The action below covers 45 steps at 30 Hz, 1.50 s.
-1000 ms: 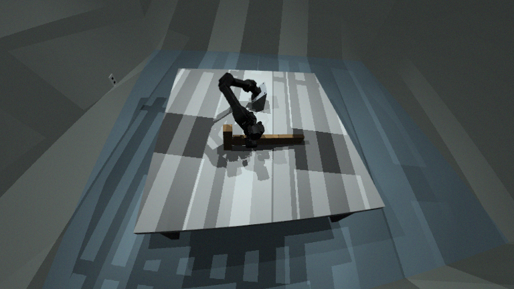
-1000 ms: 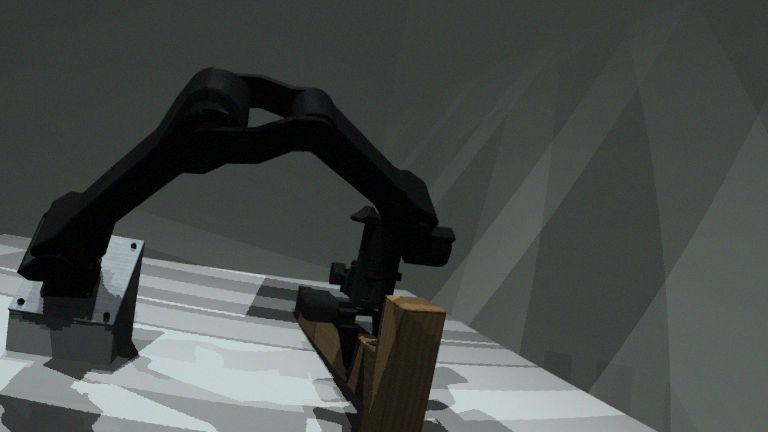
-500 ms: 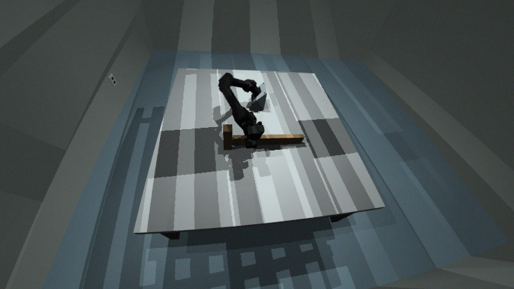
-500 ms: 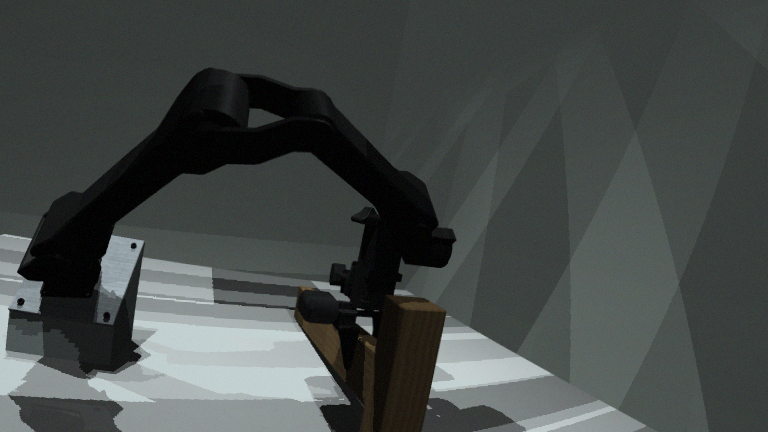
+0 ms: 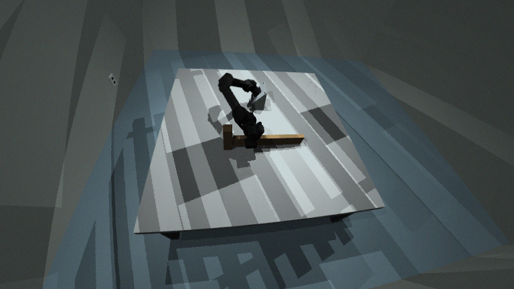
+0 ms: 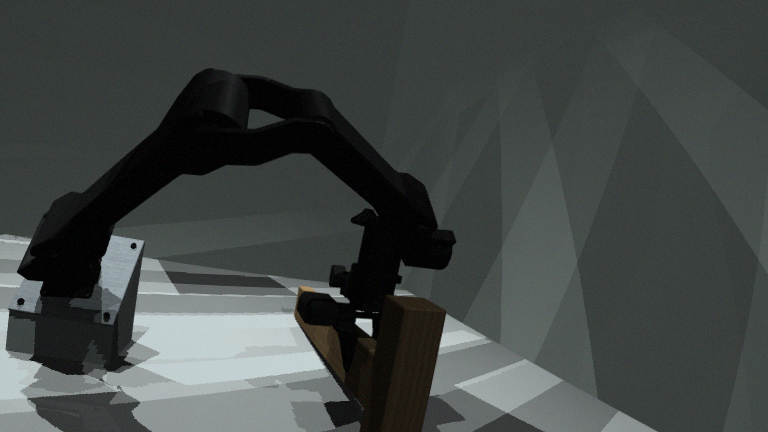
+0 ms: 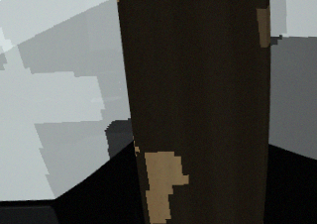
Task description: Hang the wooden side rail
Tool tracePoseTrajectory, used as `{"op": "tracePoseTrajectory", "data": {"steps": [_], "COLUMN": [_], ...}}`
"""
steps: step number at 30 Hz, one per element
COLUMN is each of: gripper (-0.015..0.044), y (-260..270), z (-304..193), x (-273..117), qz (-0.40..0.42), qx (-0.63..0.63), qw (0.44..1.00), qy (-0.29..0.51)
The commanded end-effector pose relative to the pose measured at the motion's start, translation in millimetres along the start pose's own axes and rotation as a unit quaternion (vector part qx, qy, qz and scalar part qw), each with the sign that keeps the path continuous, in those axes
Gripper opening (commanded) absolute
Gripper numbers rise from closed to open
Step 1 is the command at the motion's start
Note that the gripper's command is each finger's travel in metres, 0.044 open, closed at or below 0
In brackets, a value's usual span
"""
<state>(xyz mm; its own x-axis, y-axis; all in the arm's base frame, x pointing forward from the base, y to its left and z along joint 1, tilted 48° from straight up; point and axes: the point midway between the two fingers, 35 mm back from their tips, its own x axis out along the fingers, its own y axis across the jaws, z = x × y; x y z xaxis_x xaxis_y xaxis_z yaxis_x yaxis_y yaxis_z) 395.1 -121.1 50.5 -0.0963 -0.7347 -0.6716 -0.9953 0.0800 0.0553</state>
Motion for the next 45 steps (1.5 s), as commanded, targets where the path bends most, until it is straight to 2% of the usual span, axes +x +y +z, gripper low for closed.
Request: {"op": "tracePoseTrajectory", "data": {"steps": [1,45], "gripper": [0.0000,0.0000], "y": [-2.0,-2.1], "z": [-1.5,-1.6], "x": [-2.8,4.3], "qz": [-0.007,-0.007], "qx": [0.004,0.004], "qw": [1.000,1.000], "qy": [0.004,0.004]}}
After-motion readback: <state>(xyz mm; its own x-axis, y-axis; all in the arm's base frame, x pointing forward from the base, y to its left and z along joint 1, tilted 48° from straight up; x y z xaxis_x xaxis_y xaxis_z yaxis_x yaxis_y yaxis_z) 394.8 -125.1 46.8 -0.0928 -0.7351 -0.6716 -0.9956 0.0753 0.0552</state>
